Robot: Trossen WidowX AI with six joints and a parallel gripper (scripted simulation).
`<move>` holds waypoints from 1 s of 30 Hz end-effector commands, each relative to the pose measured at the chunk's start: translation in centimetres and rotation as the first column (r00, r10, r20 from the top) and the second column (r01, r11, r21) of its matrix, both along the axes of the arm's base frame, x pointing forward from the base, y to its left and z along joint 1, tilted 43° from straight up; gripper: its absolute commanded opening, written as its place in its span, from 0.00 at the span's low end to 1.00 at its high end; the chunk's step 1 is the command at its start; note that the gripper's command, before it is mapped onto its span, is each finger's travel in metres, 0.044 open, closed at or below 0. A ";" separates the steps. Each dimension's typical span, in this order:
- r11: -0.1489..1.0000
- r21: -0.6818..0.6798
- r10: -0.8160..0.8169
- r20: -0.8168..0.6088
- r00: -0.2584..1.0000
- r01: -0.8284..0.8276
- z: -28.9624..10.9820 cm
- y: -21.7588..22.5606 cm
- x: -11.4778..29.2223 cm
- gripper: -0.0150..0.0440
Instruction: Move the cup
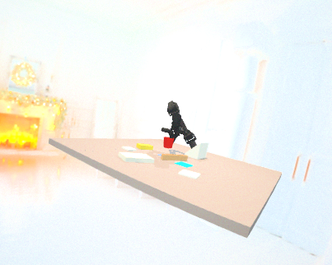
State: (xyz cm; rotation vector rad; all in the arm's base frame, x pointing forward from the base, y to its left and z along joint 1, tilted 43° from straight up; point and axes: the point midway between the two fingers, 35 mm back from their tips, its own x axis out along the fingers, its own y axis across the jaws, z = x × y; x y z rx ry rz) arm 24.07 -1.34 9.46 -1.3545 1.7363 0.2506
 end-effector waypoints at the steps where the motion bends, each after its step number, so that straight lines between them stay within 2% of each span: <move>1: 1.000 0.000 0.001 0.000 1.000 -0.001 0.0 0.0 0.0 0.25; 30: 1.000 0.004 -0.002 0.001 1.000 0.002 -2.6 3.0 1.7 0.25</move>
